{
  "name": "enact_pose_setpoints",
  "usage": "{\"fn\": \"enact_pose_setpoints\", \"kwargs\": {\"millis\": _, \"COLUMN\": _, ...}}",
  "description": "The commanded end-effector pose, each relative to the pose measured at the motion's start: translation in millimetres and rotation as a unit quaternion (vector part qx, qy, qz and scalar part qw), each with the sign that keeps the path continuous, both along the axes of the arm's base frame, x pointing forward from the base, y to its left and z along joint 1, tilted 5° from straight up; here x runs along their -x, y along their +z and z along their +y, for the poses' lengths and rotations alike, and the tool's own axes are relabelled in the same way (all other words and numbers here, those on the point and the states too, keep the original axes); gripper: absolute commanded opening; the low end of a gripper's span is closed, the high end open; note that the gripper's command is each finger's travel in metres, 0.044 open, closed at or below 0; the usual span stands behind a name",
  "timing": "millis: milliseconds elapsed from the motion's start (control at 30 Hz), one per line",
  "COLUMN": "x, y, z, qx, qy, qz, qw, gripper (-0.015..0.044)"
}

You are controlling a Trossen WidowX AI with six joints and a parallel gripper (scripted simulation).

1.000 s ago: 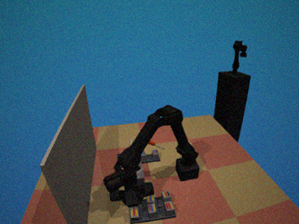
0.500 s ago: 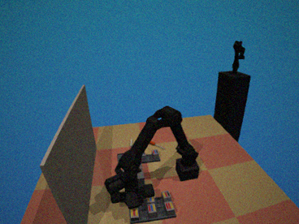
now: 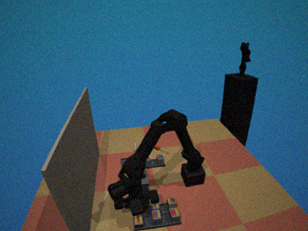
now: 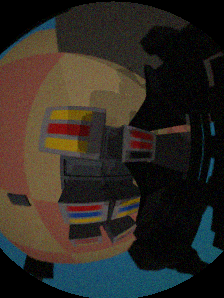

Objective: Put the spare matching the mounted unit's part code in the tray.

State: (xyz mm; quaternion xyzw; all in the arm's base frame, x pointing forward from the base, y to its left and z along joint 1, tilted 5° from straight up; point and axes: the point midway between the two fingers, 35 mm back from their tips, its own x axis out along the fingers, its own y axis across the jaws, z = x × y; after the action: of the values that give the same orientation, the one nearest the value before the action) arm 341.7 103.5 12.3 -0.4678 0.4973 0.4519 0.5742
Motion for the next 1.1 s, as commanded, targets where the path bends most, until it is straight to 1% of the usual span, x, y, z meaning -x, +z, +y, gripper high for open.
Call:
{"fn": "enact_pose_setpoints", "kwargs": {"millis": 0, "x": -0.3, "y": 0.4, "z": 0.1, "qx": 0.000, "qy": 0.000, "qz": 0.000, "qw": 1.000, "gripper": 0.0000}}
{"fn": "enact_pose_setpoints", "kwargs": {"millis": 167, "x": -0.4, "y": 6.0, "z": 0.0, "qx": 0.000, "qy": 0.000, "qz": -0.001, "qw": 1.000, "gripper": 0.0000}}
{"fn": "enact_pose_setpoints", "kwargs": {"millis": 433, "x": 6.4, "y": 73.1, "z": -3.7, "qx": 0.001, "qy": -0.002, "qz": -0.002, "qw": 1.000, "gripper": 0.0000}}
{"fn": "enact_pose_setpoints", "kwargs": {"millis": 700, "x": 7.2, "y": 79.7, "z": -3.5, "qx": -0.001, "qy": -0.002, "qz": -0.003, "qw": 1.000, "gripper": 0.0000}}
{"fn": "enact_pose_setpoints", "kwargs": {"millis": 1067, "x": 15.8, "y": 142.5, "z": -10.2, "qx": 0.001, "qy": -0.002, "qz": -0.002, "qw": 1.000, "gripper": 0.0000}}
